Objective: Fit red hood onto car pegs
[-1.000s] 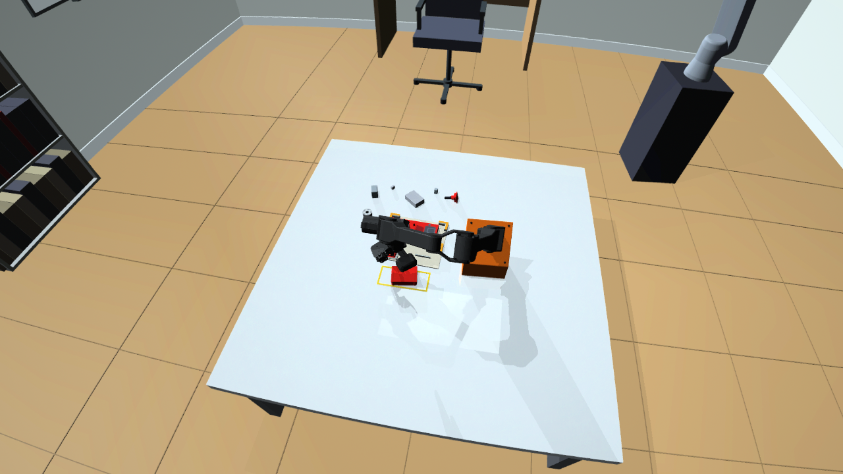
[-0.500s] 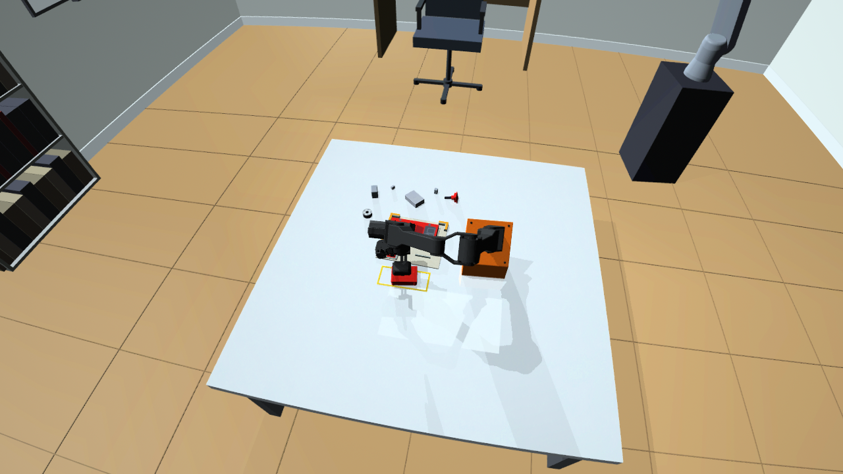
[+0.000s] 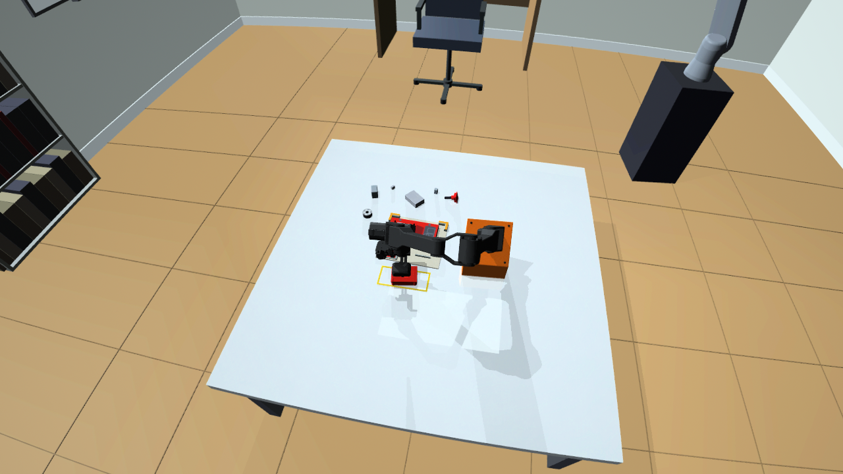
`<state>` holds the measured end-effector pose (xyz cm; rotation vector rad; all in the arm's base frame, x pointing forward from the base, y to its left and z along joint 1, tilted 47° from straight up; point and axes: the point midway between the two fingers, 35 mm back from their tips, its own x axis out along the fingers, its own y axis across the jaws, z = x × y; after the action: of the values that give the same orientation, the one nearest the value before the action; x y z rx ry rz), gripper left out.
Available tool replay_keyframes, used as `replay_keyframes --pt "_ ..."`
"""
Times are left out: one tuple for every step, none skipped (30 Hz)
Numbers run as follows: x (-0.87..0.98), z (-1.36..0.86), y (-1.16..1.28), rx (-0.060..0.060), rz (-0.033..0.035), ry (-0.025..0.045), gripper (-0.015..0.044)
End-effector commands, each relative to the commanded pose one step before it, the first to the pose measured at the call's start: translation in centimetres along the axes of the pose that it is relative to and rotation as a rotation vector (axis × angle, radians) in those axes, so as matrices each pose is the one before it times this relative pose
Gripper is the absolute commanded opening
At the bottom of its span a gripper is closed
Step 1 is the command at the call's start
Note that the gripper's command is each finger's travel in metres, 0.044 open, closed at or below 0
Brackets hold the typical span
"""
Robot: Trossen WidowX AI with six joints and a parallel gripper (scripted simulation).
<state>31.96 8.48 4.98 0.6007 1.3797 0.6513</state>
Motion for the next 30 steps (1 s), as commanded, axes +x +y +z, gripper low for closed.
replay_keyframes --pt "0.376 -0.120 -0.042 0.0079 0.00273 0.00261 0.0440" --pt "0.069 0.004 -0.002 0.0000 -0.00004 0.00001 0.0440" --pt "0.069 0.004 -0.002 0.0000 -0.00004 0.00001 0.0440" --pt "0.070 0.004 -0.002 0.0000 -0.00004 0.00001 0.0440" --pt "0.070 0.003 -0.002 0.0000 -0.00003 0.00001 0.0440" --pt "0.070 0.003 -0.002 0.0000 -0.00003 0.00000 0.0440" --pt "0.070 0.003 -0.002 0.0000 -0.00003 0.00000 0.0440" --pt "0.070 0.003 -0.001 0.0000 -0.00002 0.00000 0.0440" --pt "0.070 0.003 -0.001 0.0000 -0.00002 0.00000 0.0440" --pt "0.070 0.003 -0.001 0.0000 -0.00002 0.00000 0.0440" --pt "0.069 0.003 -0.001 0.0000 -0.00002 0.00000 0.0440" --pt "0.069 0.002 -0.001 0.0000 -0.00001 0.00000 0.0440" --pt "0.069 0.002 -0.001 0.0000 -0.00001 0.00000 0.0440" --pt "0.069 0.002 -0.001 0.0000 -0.00001 0.00000 0.0440" --pt "0.069 0.002 -0.001 0.0000 -0.00001 0.00000 0.0440" --pt "0.069 0.002 -0.001 0.0000 0.00000 0.00000 0.0440" --pt "0.069 0.002 0.000 0.0000 0.00000 0.00000 0.0440" --pt "0.069 0.001 0.000 0.0000 0.00000 0.00000 0.0440" --pt "0.069 0.001 0.000 0.0000 0.00001 0.00000 0.0440" --pt "0.069 0.001 0.000 0.0000 0.00001 0.00000 0.0440" --pt "0.069 0.001 0.000 0.0000 0.00001 0.00000 0.0440" --pt "0.069 0.001 0.000 0.0000 0.00001 0.00000 0.0440" --pt "0.069 0.001 0.000 0.0000 0.00002 0.00000 0.0440" --pt "0.069 0.000 0.000 0.0000 0.00002 0.00000 0.0440" --pt "0.069 0.000 0.000 0.0000 0.00002 0.00000 0.0440" --pt "0.069 0.000 0.000 0.0000 0.00003 0.00000 0.0440" --pt "0.069 0.000 0.001 0.0000 0.00003 0.00000 0.0440" --pt "0.069 0.000 0.001 0.0000 0.00003 0.00000 0.0440" --pt "0.069 0.000 0.001 0.0000 0.00003 0.00000 0.0440" --pt "0.069 -0.001 0.001 0.0000 0.00004 0.00000 0.0440"
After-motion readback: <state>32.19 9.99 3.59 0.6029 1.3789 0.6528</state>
